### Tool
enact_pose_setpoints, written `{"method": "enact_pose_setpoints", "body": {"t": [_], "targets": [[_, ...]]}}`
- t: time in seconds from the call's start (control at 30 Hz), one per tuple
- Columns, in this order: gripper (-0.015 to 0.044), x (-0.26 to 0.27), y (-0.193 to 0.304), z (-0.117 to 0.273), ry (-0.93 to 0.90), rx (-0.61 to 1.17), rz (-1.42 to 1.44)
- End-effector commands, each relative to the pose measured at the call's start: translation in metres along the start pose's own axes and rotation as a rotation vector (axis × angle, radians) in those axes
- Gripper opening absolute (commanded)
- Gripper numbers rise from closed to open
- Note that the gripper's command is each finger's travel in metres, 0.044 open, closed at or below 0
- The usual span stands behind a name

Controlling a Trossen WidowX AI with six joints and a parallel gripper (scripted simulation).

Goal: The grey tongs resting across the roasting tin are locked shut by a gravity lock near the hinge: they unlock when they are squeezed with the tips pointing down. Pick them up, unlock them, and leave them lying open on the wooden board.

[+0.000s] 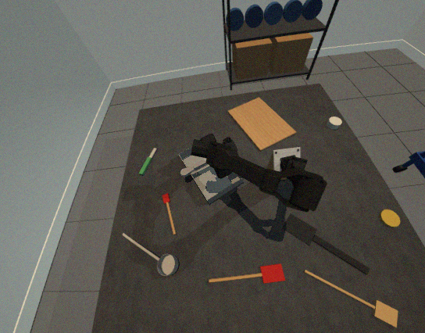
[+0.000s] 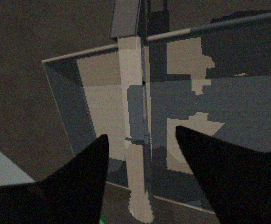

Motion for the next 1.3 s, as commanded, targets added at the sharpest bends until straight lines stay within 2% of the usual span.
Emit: {"method": "enact_pose_setpoints", "body": {"t": [0.0,0.3,1.27], "targets": [[0.0260,0.004,-0.004,-0.006,0.002,-0.017,-0.007],[0.0260,0.004,-0.004,-0.010,0.002,-0.017,-0.007],[0.0260,0.005,-0.003,-0.057,0.003,-0.016,-0.007]]}}
Point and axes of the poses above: the point midway between the two fingers, 35 mm back from their tips, its own z axis back along the fingers, its own x axis across the jaws, y = z × x, the point moved 10 cm from there along z, back along the fingers, and after that the axes turned 15 degrees about -z, right-handed, at the moved point
